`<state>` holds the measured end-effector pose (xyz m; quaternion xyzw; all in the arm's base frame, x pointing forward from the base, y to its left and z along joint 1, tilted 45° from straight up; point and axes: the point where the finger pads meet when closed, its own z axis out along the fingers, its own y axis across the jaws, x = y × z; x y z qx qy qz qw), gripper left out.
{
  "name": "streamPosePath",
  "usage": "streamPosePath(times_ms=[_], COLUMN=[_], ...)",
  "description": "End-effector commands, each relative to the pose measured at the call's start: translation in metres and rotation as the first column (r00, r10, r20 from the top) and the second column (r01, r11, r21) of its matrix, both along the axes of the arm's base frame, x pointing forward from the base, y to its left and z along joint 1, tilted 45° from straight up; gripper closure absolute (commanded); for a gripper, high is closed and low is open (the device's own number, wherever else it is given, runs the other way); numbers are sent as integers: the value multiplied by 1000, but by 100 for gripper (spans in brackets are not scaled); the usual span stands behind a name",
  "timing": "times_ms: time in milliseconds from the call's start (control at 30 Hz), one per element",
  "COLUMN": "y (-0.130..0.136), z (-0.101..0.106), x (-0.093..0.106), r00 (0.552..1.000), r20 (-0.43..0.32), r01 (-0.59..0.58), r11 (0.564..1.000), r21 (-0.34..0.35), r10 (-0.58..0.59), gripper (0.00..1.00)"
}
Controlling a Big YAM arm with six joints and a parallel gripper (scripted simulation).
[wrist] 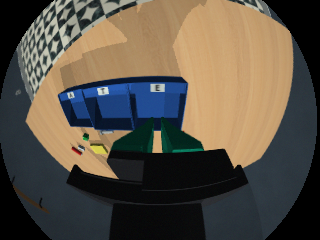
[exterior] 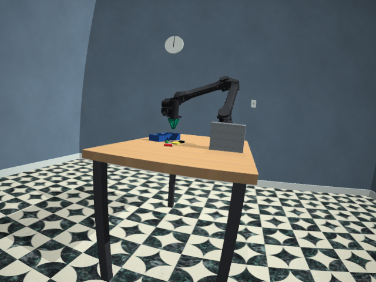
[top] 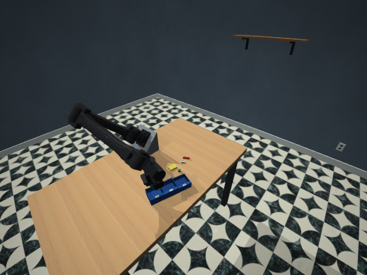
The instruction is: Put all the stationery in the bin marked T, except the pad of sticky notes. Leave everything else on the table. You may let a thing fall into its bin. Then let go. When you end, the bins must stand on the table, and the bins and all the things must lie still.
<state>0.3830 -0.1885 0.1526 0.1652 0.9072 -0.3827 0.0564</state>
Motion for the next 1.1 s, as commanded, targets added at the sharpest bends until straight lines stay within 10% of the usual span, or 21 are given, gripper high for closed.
streamPosePath(times_ms=[0, 1067], y=[-10, -40], z=[-10, -31], x=[-1, 6], r00=[1000, 1000], r20=[-6, 22], r01=[1, -8], r11=[1000, 1000], r21=[2, -7], r10=[-1, 9], gripper=[90, 90])
